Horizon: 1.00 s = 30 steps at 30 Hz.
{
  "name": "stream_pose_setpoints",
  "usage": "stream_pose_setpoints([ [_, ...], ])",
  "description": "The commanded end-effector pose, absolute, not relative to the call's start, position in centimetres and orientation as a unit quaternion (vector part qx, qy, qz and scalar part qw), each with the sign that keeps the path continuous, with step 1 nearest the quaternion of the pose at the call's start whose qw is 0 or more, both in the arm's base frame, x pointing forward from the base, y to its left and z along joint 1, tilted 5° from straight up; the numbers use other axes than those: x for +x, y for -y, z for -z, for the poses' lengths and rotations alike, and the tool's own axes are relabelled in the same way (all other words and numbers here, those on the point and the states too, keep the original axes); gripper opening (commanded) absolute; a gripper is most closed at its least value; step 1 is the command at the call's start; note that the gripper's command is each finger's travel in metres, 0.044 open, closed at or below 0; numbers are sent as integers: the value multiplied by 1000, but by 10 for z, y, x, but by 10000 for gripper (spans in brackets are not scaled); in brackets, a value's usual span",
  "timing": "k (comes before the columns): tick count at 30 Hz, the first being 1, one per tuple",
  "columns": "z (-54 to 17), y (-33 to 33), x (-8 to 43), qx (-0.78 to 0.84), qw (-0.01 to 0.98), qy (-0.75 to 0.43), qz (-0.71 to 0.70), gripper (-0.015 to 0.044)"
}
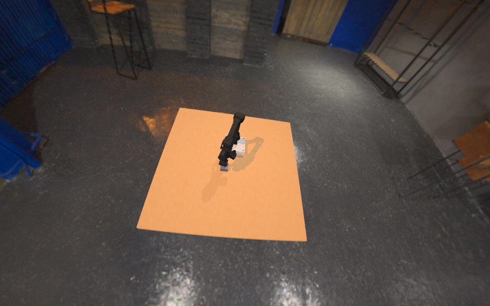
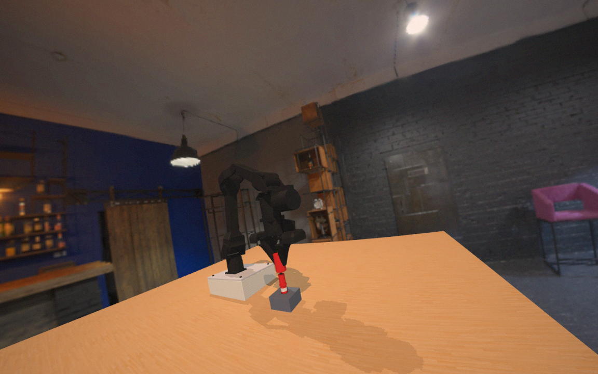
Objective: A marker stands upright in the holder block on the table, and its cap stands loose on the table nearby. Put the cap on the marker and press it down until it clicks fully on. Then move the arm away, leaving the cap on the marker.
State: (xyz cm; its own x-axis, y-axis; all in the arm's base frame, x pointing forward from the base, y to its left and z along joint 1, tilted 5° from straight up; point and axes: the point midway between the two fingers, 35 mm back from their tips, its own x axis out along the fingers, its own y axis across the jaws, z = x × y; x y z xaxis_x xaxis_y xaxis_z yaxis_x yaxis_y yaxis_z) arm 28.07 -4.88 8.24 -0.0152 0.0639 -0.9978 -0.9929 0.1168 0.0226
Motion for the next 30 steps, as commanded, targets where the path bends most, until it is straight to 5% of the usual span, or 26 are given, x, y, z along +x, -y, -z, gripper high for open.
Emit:
stream_pose_setpoints([
  [1, -74, 48, 279, -448, 536, -519, -492, 0],
  [30, -39, 46, 277, -447, 536, -519, -492, 0],
])
